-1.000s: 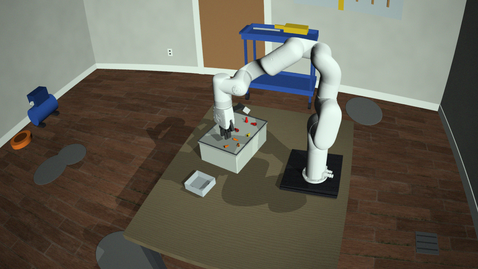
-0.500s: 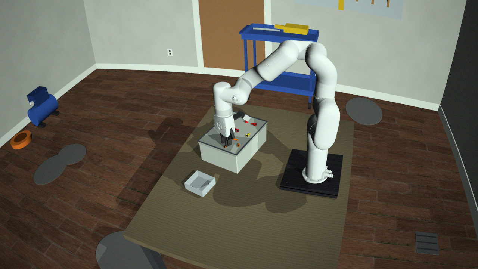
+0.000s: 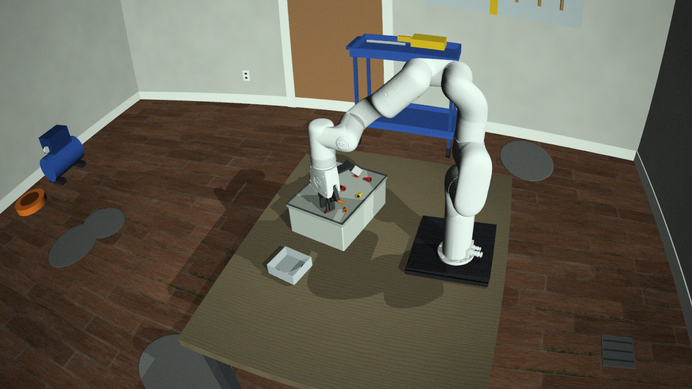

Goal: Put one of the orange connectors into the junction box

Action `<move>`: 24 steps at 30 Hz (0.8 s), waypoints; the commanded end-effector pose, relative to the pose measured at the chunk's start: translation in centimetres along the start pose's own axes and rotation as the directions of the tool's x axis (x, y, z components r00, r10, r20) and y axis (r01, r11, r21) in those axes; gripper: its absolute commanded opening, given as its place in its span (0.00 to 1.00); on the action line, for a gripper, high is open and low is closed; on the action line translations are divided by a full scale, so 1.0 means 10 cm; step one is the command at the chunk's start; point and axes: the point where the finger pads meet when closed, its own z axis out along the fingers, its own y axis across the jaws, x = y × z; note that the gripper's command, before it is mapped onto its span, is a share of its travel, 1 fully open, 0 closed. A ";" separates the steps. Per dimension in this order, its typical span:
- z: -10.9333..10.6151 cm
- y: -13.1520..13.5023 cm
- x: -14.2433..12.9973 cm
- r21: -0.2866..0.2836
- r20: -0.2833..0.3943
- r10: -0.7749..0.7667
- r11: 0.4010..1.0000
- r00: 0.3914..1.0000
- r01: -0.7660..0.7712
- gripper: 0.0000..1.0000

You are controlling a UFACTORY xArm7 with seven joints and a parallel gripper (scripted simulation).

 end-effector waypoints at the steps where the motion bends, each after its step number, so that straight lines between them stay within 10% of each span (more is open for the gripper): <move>1: -0.01 -0.01 -0.01 0.003 0.003 0.000 1.000 1.000 0.000 0.26; 24: 0.16 -0.01 -0.01 0.003 0.003 0.000 1.000 1.000 0.000 0.26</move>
